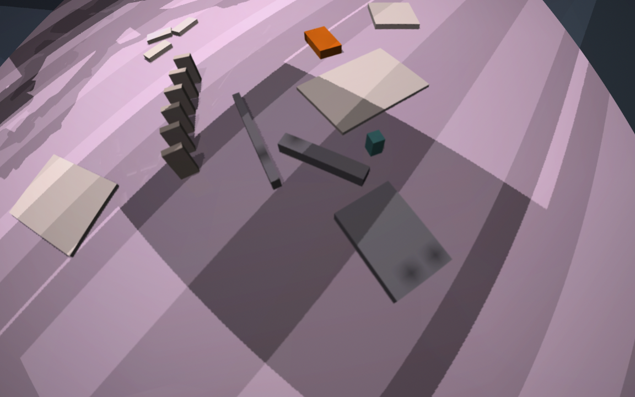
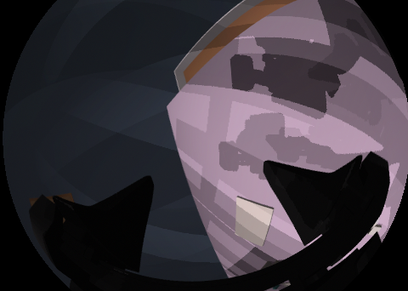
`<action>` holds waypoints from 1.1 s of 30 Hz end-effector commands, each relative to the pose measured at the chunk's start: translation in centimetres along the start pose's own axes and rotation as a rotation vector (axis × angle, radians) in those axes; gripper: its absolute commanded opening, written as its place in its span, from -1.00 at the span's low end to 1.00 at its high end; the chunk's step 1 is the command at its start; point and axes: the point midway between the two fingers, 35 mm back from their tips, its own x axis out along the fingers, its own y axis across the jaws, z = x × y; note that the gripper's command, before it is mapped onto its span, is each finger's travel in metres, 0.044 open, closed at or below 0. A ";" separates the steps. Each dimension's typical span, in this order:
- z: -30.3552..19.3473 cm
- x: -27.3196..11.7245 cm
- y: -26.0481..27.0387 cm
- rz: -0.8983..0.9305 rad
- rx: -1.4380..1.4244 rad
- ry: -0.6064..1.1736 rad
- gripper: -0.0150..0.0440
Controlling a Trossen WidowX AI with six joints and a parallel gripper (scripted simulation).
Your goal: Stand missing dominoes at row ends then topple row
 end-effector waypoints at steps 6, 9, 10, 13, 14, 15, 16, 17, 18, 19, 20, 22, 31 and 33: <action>-11.7 -3.3 -9.3 -0.393 -0.459 0.340 1.00; -14.2 -5.7 -12.3 -0.507 -0.648 0.452 1.00; -14.9 -6.5 -13.3 -0.542 -0.715 0.487 1.00; -16.3 -9.7 -16.3 -0.652 -0.955 0.603 1.00; -16.6 -11.0 -17.3 -0.688 -1.048 0.644 1.00; -16.6 -11.9 -18.0 -0.716 -1.124 0.675 1.00; -16.6 -12.5 -18.5 -0.732 -1.171 0.693 1.00; -16.6 -12.7 -18.6 -0.738 -1.186 0.699 1.00; -16.6 -12.7 -18.6 -0.738 -1.186 0.699 1.00; -16.6 -12.7 -18.6 -0.738 -1.186 0.699 1.00; -16.6 -12.7 -18.6 -0.738 -1.186 0.699 1.00; -16.6 -12.8 -18.7 -0.738 -1.186 0.699 1.00; -16.9 -11.4 -20.5 -0.737 -1.185 0.700 1.00; -17.0 -10.3 -22.0 -0.737 -1.186 0.699 1.00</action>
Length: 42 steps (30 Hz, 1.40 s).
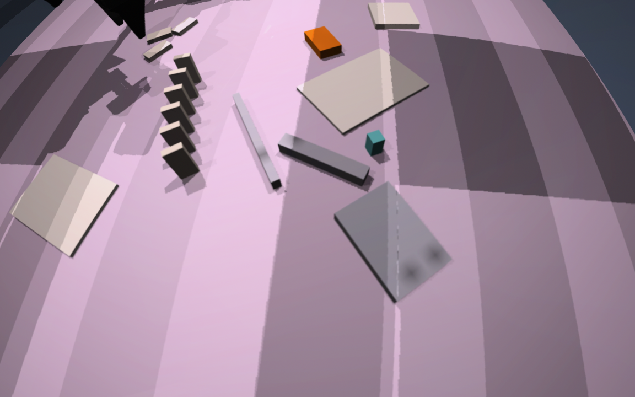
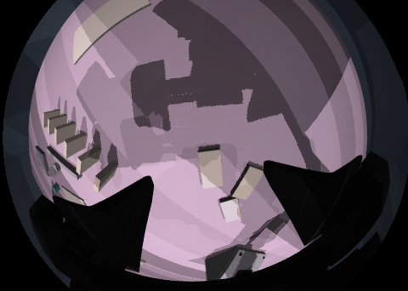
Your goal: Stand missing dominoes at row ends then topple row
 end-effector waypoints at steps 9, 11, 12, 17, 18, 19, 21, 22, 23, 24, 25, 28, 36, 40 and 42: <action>-0.6 5.0 -0.6 -0.014 -0.009 0.010 1.00; -0.6 5.4 -0.6 -0.014 -0.009 0.010 1.00; -0.6 5.5 -0.6 -0.014 -0.009 0.010 1.00; -0.7 6.2 -0.6 -0.015 -0.009 0.009 1.00; -0.7 6.3 -0.6 -0.015 -0.009 0.009 1.00; -0.7 6.3 -0.6 -0.015 -0.009 0.009 1.00; -0.7 6.3 -0.6 -0.015 -0.009 0.009 1.00; -0.7 6.3 -0.6 -0.015 -0.009 0.009 1.00; -0.7 6.3 -0.6 -0.015 -0.009 0.009 1.00; -0.7 6.3 -0.6 -0.015 -0.009 0.009 0.91; -0.7 6.3 -0.6 -0.015 -0.009 0.009 0.82; -0.7 6.3 -0.6 -0.015 -0.009 0.009 0.56; -0.7 6.3 -0.6 -0.015 -0.009 0.009 -0.13; -0.7 6.3 -0.6 -0.015 -0.009 0.009 -0.13; -0.7 6.3 -0.6 -0.015 -0.009 0.009 -0.13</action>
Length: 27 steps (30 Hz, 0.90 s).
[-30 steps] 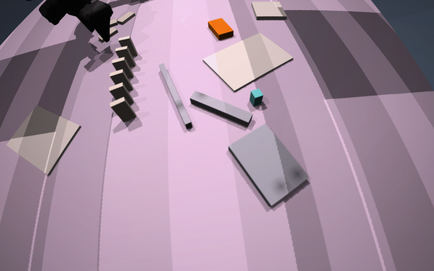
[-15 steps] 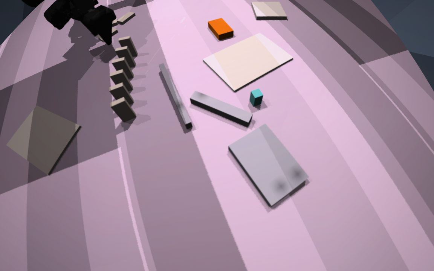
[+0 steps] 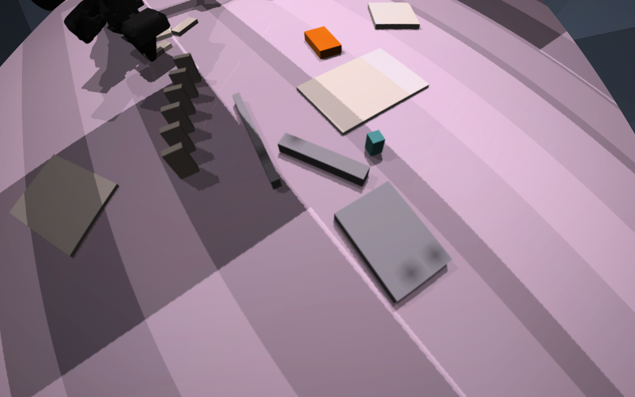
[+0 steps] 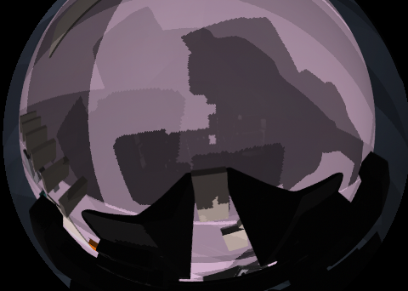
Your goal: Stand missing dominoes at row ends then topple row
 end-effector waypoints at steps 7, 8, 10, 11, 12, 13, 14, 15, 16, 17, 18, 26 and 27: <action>0.4 -3.2 0.1 0.004 -0.005 0.002 -0.13; 0.6 -4.5 0.1 0.004 -0.005 0.002 -0.13; 0.9 -7.1 0.2 0.005 -0.005 0.003 -0.13; 1.1 -8.1 0.2 0.005 -0.005 0.004 -0.13; 1.1 -8.7 0.2 0.006 -0.005 0.004 -0.13; 1.2 -8.9 0.2 0.006 -0.005 0.004 -0.13; 1.2 -8.9 0.2 0.006 -0.005 0.004 -0.13; 1.2 -8.9 0.2 0.006 -0.005 0.004 -0.13; 1.2 -8.9 0.2 0.006 -0.005 0.004 -0.13; 1.2 -8.9 0.2 0.006 -0.005 0.004 -0.13; 1.3 -9.0 0.2 0.006 -0.007 0.005 -0.13; 8.0 -9.4 1.2 0.014 -0.102 0.010 -0.13; 8.8 -9.4 1.3 0.015 -0.116 0.010 -0.13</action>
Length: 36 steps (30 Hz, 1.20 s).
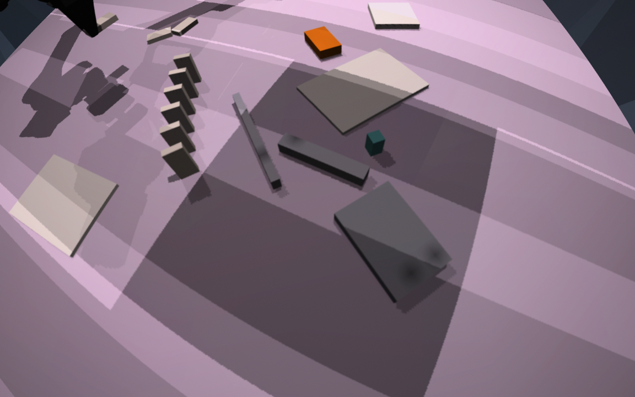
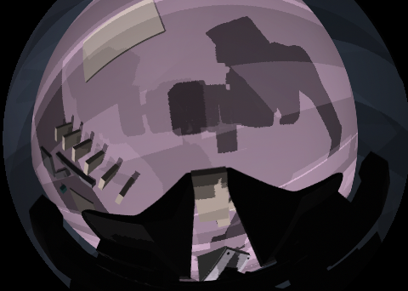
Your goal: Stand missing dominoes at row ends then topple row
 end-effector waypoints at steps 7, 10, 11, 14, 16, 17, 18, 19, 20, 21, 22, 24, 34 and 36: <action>7.4 0.0 0.3 -0.003 -0.175 -0.006 -0.13; 8.8 0.2 0.3 -0.005 -0.218 -0.009 -0.13; 8.9 0.2 0.3 -0.006 -0.221 -0.009 -0.13; 8.9 0.2 0.3 -0.006 -0.221 -0.009 -0.13; 9.0 0.3 0.5 0.001 -0.219 -0.014 -0.13; 9.1 0.5 0.7 0.008 -0.217 -0.020 -0.13; 9.2 0.7 1.0 0.018 -0.213 -0.027 -0.13; 9.3 0.8 1.2 0.027 -0.210 -0.035 -0.13; 9.4 1.0 1.5 0.036 -0.207 -0.042 -0.13; 9.5 1.2 1.7 0.045 -0.204 -0.050 -0.13; 9.6 1.4 1.9 0.054 -0.201 -0.058 -0.13; 9.8 1.7 2.4 0.072 -0.195 -0.074 -0.13; 10.9 3.5 4.9 0.161 -0.168 -0.161 -0.13; 11.0 3.6 5.2 0.180 -0.154 -0.178 -0.13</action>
